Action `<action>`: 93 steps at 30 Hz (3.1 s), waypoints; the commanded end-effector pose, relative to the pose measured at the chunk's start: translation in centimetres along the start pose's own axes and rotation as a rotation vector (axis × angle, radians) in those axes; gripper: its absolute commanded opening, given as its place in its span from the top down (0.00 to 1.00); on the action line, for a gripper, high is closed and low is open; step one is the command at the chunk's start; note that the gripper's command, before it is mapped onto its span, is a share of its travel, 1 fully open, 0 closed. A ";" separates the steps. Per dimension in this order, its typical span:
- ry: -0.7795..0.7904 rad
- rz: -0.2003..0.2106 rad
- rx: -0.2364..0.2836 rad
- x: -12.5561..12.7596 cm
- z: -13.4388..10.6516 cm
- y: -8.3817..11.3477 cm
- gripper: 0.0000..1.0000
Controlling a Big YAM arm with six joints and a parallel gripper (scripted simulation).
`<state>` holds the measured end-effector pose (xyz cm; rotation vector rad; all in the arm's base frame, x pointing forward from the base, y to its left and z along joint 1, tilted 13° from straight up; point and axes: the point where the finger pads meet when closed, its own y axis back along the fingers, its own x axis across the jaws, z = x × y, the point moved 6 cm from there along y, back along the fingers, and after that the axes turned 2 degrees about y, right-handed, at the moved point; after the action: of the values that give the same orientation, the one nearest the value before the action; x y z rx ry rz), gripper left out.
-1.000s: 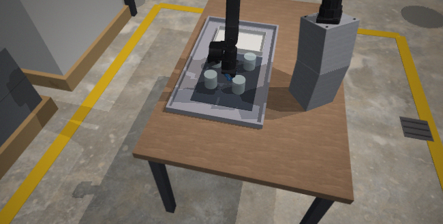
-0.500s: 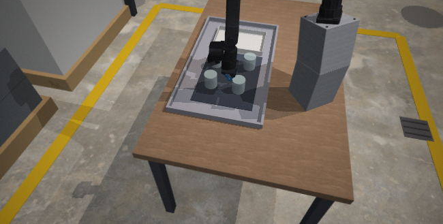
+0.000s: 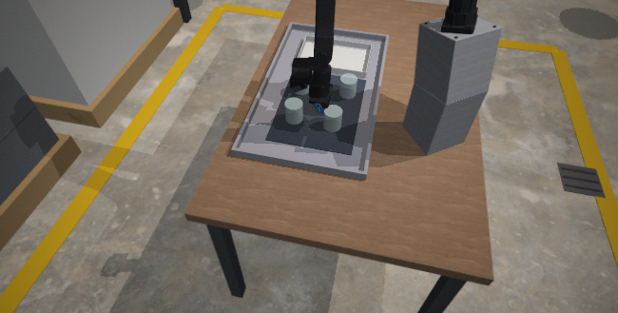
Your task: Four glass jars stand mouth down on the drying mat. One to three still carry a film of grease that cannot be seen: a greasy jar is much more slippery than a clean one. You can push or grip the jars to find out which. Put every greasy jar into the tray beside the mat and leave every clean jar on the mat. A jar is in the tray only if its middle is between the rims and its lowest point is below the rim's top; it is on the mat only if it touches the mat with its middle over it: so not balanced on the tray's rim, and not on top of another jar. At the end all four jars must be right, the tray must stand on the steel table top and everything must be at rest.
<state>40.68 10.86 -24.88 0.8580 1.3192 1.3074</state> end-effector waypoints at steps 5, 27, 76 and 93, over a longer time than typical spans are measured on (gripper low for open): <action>-0.001 -0.003 0.009 -0.2 -0.9 -0.4 1.00; -0.001 -0.003 0.009 -0.2 -1.2 -0.4 1.00; -0.001 -0.003 0.009 -0.1 -1.7 -0.4 1.00; -0.001 -0.003 0.009 -0.1 -1.9 -0.4 1.00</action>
<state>40.53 10.81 -24.86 0.8474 1.3001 1.3177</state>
